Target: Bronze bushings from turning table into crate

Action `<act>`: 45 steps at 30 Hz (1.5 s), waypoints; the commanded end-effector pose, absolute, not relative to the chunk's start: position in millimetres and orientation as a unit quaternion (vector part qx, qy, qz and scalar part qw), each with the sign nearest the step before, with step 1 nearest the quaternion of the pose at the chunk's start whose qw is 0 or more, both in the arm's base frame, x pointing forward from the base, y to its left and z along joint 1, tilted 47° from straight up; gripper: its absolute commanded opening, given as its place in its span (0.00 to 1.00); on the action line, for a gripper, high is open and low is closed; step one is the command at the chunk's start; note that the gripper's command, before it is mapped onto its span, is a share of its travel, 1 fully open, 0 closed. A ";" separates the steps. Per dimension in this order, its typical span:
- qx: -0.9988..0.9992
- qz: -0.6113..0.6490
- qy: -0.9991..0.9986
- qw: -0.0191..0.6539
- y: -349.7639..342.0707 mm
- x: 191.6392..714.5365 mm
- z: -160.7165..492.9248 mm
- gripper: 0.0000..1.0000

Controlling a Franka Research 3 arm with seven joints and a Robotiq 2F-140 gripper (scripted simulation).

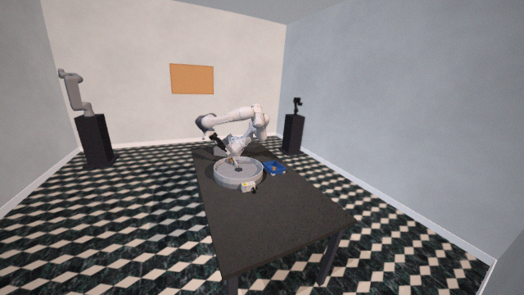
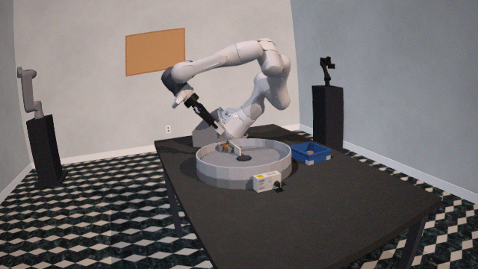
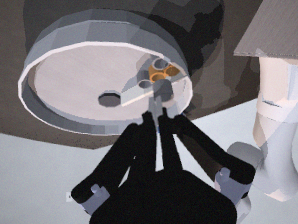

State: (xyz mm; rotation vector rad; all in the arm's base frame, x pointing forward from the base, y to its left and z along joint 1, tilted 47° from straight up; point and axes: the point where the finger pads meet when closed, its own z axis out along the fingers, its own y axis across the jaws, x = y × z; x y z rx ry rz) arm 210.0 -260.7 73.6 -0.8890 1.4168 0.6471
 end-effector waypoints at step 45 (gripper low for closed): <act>-0.386 0.284 0.619 0.623 -271.5 356.7 171.7 0.00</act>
